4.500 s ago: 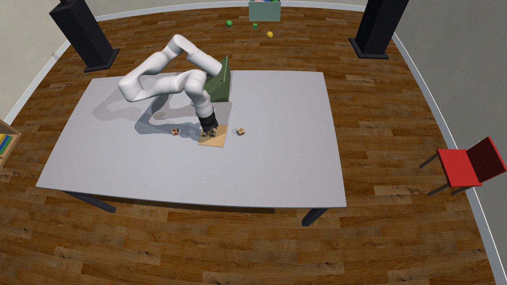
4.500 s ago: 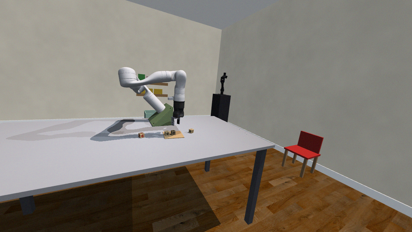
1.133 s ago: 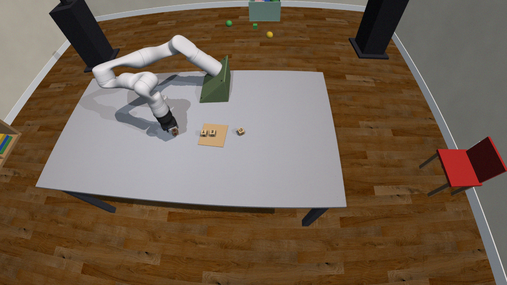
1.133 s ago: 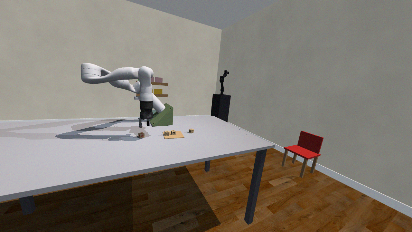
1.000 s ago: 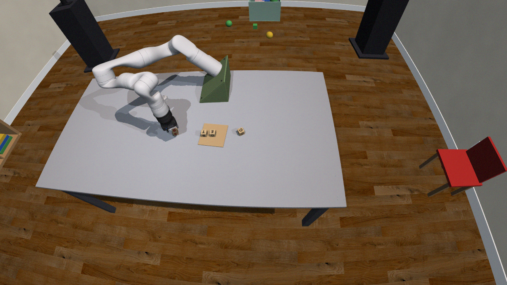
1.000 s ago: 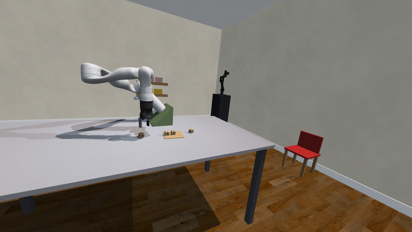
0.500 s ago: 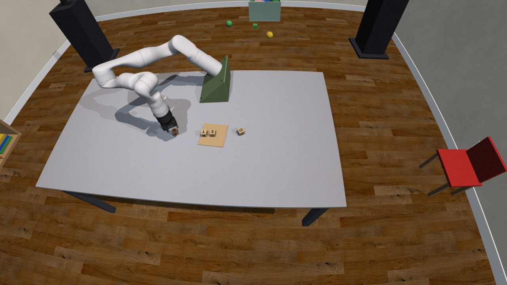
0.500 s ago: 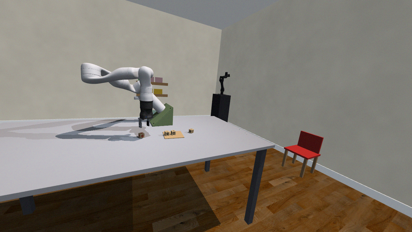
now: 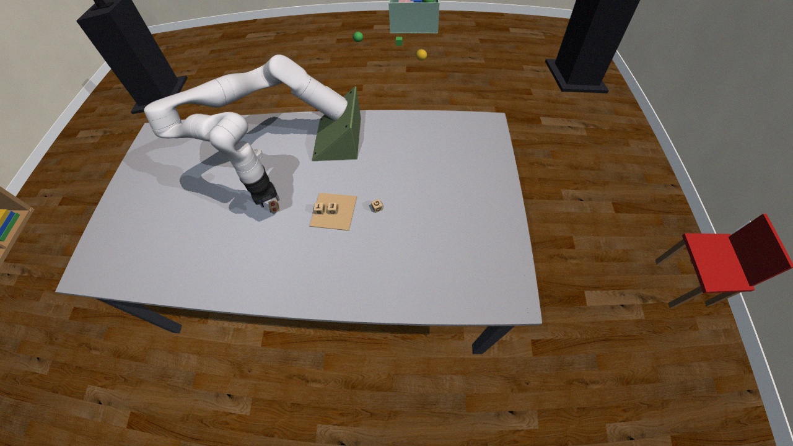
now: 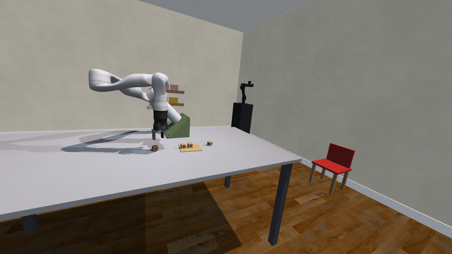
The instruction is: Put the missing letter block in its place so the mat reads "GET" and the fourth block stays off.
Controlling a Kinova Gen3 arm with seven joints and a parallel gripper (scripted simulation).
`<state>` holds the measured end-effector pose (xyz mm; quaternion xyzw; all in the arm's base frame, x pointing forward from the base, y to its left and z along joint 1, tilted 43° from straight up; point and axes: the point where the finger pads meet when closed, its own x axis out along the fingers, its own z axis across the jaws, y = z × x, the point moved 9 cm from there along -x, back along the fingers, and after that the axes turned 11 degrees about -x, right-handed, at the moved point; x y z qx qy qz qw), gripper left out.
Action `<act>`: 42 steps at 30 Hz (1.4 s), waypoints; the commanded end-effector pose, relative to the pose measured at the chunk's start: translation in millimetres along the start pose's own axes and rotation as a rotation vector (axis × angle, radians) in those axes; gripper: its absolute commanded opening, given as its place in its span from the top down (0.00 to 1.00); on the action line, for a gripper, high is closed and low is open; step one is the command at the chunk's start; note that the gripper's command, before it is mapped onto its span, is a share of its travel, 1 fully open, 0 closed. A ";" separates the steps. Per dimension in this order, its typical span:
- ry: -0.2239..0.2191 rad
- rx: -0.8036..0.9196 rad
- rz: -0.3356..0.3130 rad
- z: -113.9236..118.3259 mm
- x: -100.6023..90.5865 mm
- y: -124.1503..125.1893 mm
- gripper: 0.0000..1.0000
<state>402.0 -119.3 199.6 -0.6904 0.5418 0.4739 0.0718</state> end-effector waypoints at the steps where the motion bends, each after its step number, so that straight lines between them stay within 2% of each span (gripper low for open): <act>1: 0.001 0.000 -0.002 0.2 -0.9 -0.8 0.00; 6: -0.008 0.001 -0.011 12.0 -4.9 -19.1 0.00; 9: -0.020 0.003 -0.021 31.9 -11.2 -46.0 0.00; 13: -0.036 0.003 -0.031 70.4 -22.0 -87.8 0.00; 15: -0.036 0.003 -0.031 70.4 -22.0 -87.8 0.00; 18: -0.044 0.002 -0.032 110.1 -31.3 -121.0 0.00; 27: -0.034 -0.001 -0.018 210.1 -47.2 -176.5 0.00; 30: -0.022 -0.001 -0.010 247.2 -50.4 -189.4 0.00; 32: -0.022 -0.001 -0.010 247.2 -50.4 -189.4 0.00; 36: -0.006 0.000 -0.003 281.2 -52.0 -198.4 0.00; 39: 0.000 0.000 -0.001 292.7 -52.2 -200.8 0.00; 42: 0.001 0.000 0.000 294.9 -52.3 -201.2 0.00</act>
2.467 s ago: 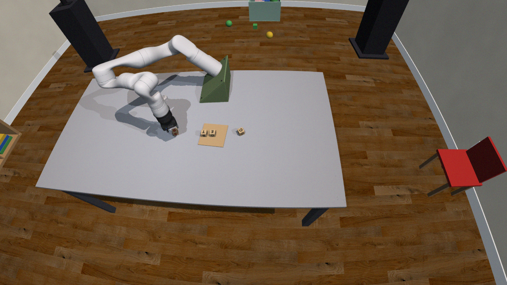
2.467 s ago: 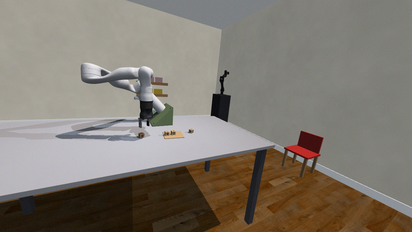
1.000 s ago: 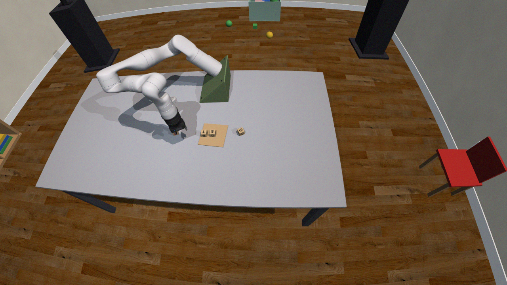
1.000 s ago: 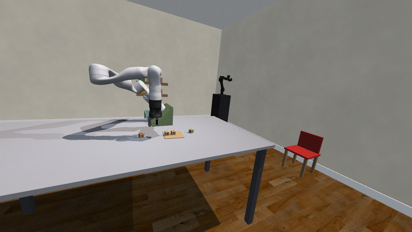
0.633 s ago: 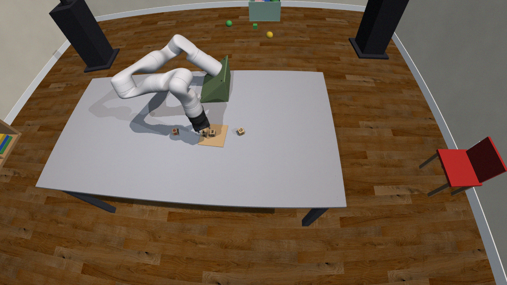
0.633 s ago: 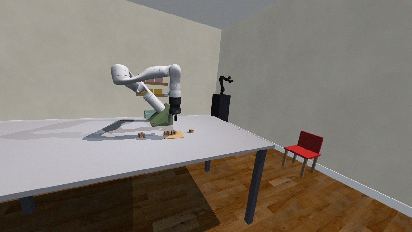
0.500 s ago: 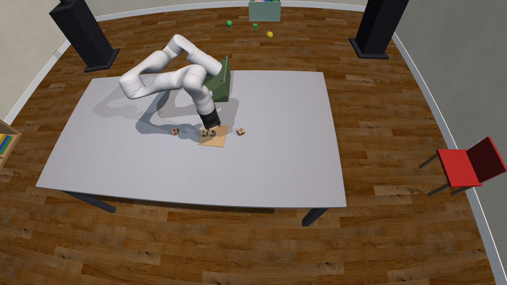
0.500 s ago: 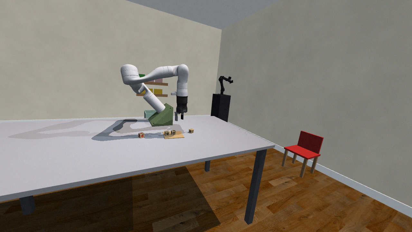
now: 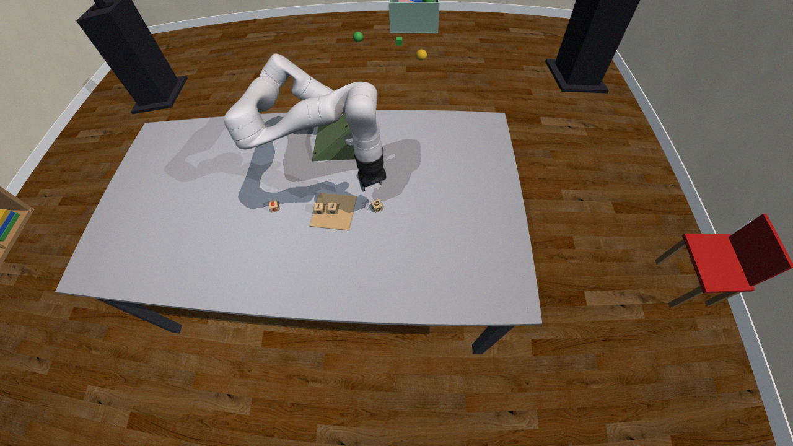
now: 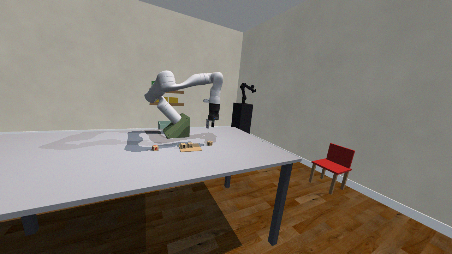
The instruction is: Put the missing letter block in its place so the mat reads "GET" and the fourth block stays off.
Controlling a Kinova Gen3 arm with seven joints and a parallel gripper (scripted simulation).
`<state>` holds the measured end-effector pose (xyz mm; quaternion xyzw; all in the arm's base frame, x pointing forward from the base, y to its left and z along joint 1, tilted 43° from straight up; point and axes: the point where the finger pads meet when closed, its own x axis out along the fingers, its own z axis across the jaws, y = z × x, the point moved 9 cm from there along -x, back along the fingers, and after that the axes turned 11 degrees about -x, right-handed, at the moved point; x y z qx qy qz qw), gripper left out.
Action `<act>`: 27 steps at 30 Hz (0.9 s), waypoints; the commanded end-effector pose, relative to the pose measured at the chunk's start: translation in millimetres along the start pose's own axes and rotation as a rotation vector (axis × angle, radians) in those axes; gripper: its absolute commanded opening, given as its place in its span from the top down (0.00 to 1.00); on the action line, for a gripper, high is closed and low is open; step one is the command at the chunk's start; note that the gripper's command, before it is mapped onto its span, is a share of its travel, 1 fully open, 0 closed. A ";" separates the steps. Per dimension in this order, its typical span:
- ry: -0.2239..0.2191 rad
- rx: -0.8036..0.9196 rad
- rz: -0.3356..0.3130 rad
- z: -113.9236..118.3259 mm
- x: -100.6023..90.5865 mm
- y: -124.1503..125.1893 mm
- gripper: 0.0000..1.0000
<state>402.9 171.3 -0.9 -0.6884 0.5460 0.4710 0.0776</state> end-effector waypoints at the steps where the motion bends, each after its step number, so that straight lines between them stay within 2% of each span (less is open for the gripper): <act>1: 0.005 -0.015 -0.002 9.0 -1.3 -0.2 0.00; 27: 0.005 -0.029 -0.002 8.7 -1.0 0.0 0.00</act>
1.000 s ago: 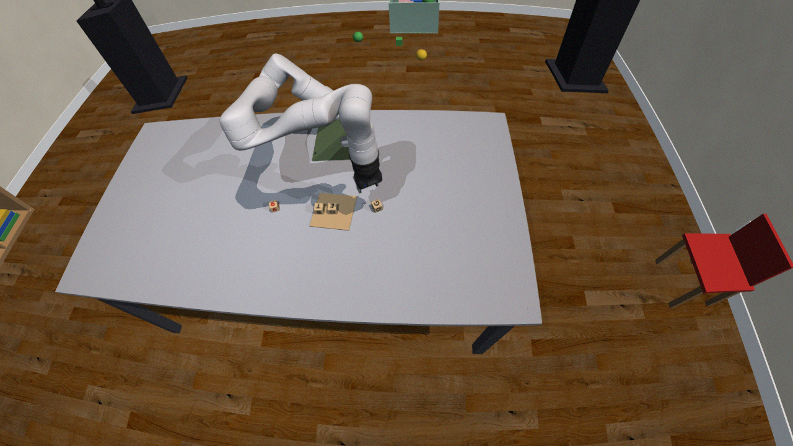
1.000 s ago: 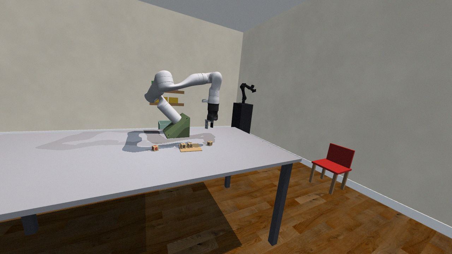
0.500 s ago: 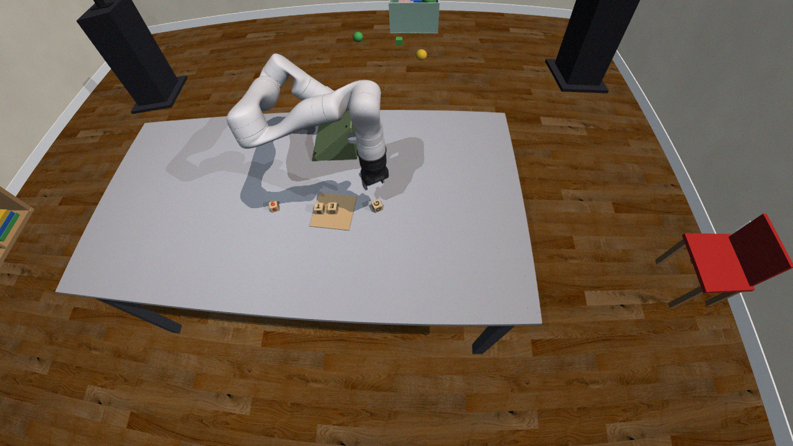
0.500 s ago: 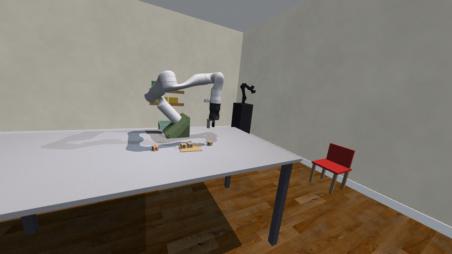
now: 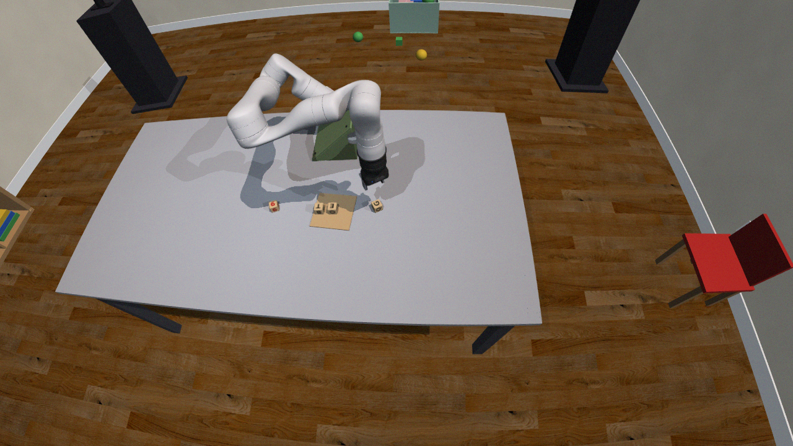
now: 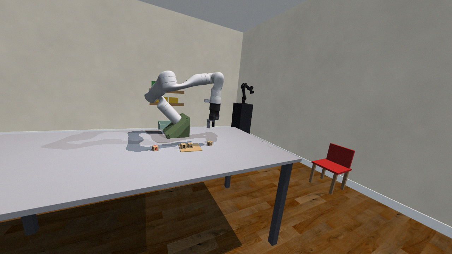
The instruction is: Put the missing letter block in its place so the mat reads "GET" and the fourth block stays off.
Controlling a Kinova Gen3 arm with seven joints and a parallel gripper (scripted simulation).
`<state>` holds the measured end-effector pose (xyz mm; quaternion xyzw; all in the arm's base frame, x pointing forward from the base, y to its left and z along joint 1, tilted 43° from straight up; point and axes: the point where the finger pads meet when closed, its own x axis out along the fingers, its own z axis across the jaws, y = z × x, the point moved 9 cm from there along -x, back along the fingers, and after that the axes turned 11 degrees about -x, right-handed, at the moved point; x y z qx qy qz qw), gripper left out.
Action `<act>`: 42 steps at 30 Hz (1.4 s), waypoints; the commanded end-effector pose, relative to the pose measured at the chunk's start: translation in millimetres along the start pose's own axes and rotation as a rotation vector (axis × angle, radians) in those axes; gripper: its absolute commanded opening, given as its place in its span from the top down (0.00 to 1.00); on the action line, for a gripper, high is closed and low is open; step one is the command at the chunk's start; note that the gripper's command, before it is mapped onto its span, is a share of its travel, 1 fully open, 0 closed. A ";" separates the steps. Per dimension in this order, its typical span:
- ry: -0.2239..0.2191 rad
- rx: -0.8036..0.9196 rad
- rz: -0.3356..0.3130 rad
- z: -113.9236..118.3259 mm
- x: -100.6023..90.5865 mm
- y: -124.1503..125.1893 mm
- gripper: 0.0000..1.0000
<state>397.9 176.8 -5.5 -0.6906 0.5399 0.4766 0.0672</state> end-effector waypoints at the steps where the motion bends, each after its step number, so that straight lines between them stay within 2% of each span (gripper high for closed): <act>1: 0.000 -0.006 -0.002 -0.1 -0.8 0.0 0.00; 19: 0.001 -0.153 0.000 -3.1 1.9 2.8 0.00; 31: 0.002 -0.343 0.003 -7.1 5.3 5.6 0.00; 42: 0.002 -0.640 0.006 -13.0 10.6 8.3 0.00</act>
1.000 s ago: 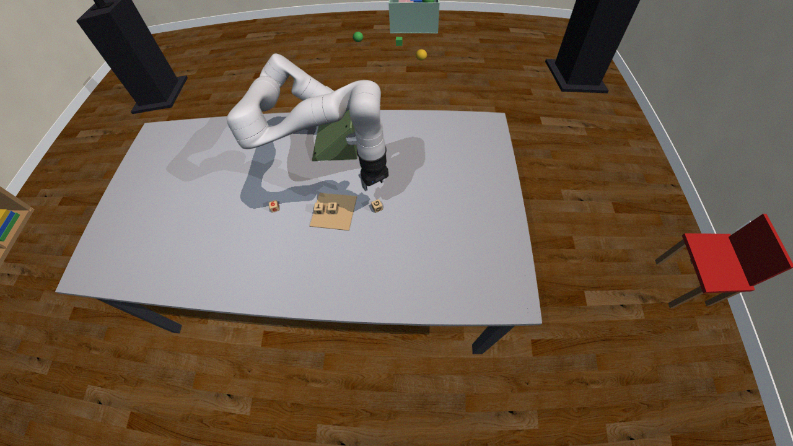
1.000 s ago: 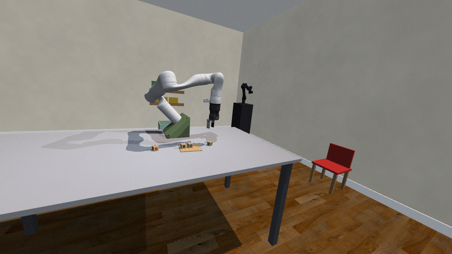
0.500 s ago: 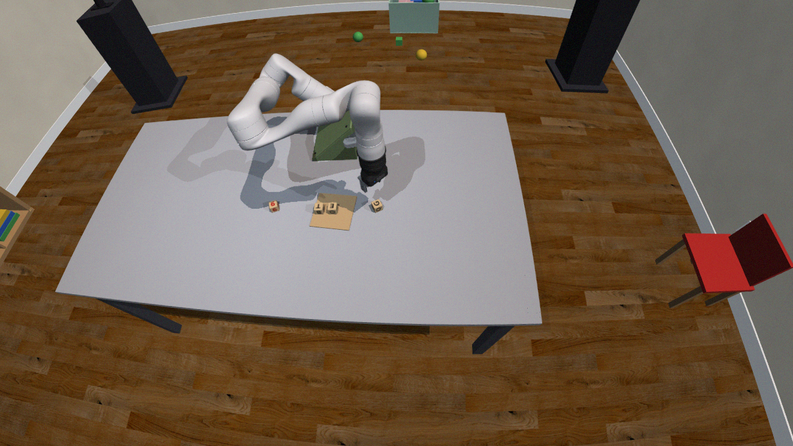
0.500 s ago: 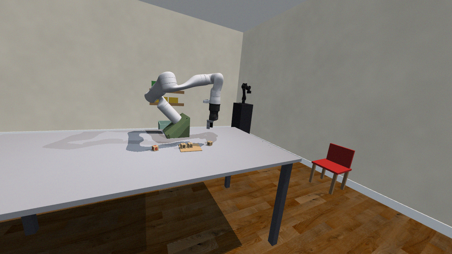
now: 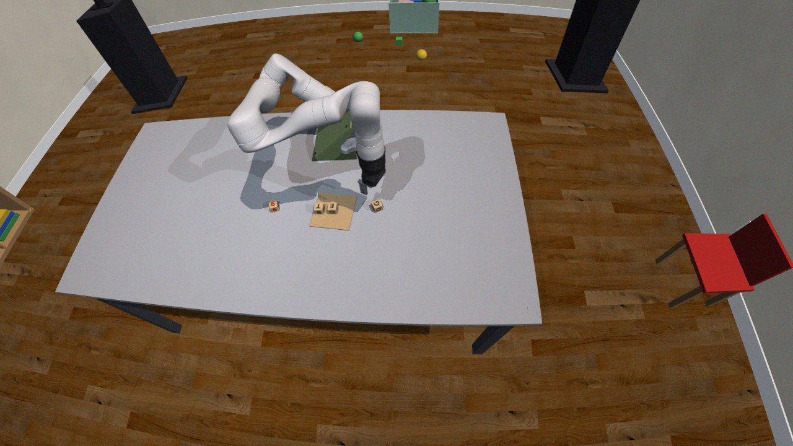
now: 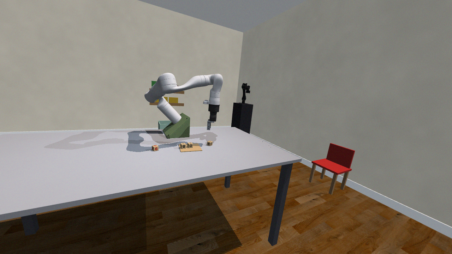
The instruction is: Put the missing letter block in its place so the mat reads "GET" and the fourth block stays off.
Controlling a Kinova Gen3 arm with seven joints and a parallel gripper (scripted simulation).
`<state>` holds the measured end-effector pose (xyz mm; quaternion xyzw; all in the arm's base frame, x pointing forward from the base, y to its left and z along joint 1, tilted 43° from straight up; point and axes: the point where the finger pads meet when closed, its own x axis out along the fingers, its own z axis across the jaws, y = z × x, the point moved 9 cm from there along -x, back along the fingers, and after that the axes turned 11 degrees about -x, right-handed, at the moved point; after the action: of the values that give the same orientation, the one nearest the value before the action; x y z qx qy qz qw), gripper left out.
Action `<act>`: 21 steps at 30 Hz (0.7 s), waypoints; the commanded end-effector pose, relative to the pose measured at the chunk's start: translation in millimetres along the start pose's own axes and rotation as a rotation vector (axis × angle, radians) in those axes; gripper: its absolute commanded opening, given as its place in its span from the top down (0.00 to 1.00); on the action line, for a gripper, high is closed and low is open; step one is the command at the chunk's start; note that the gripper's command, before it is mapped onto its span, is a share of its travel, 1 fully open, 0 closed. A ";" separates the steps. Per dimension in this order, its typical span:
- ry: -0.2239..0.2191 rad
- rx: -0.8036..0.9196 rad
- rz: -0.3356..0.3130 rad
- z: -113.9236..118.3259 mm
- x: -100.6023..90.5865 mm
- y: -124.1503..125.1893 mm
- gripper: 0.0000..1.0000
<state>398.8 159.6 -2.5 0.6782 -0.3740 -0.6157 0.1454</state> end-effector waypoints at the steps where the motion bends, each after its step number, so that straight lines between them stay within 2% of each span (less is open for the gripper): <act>1: -0.002 -0.061 0.001 -0.3 1.6 1.3 0.00; 4: -0.002 -0.158 0.001 -1.5 3.3 2.5 0.00; 6: -0.002 -0.158 0.001 -1.5 3.3 2.5 0.00; 21: -0.003 -0.701 0.003 -8.0 12.2 5.3 0.00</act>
<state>404.5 147.0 -5.5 0.5930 -0.1547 -0.7039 0.3591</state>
